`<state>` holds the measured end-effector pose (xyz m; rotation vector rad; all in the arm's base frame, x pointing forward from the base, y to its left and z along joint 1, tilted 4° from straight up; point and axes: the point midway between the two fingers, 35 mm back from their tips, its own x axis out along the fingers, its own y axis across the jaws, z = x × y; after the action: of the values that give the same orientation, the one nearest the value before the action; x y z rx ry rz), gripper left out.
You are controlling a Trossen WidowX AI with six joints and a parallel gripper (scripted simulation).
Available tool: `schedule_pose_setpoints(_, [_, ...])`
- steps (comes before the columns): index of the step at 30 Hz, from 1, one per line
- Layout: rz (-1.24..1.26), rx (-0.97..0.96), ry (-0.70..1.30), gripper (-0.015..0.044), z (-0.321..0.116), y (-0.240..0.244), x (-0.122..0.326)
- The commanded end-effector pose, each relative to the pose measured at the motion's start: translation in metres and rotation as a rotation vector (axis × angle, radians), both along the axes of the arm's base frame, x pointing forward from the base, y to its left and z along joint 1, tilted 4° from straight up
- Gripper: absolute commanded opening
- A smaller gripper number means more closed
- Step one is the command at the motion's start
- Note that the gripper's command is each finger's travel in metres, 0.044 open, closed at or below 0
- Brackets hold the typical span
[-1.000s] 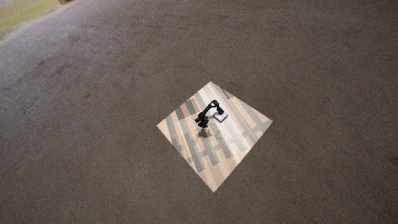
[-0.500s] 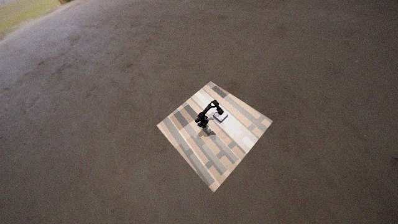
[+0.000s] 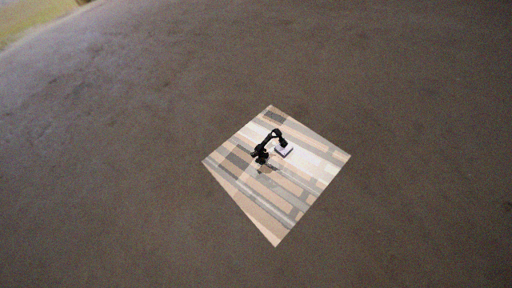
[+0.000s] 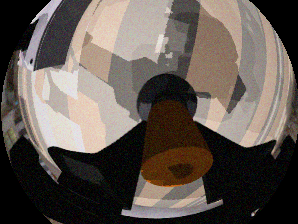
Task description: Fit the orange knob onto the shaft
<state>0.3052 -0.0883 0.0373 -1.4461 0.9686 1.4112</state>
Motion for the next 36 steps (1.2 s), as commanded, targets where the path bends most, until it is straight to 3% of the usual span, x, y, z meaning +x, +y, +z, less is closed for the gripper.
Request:
schedule_pose_setpoints(1, [0.025,-0.003,-0.012,0.0000,-0.0004,0.0007,0.0000])
schedule_pose_setpoints(15, [0.034,-0.004,-0.013,0.0000,0.0026,0.0004,0.0007])
schedule_pose_setpoints(22, [0.234,-0.016,-0.021,0.0000,0.0041,-0.0010,0.0038])
schedule_pose_setpoints(36, [0.234,-0.016,-0.021,0.0000,-0.0013,-0.0011,0.0052])
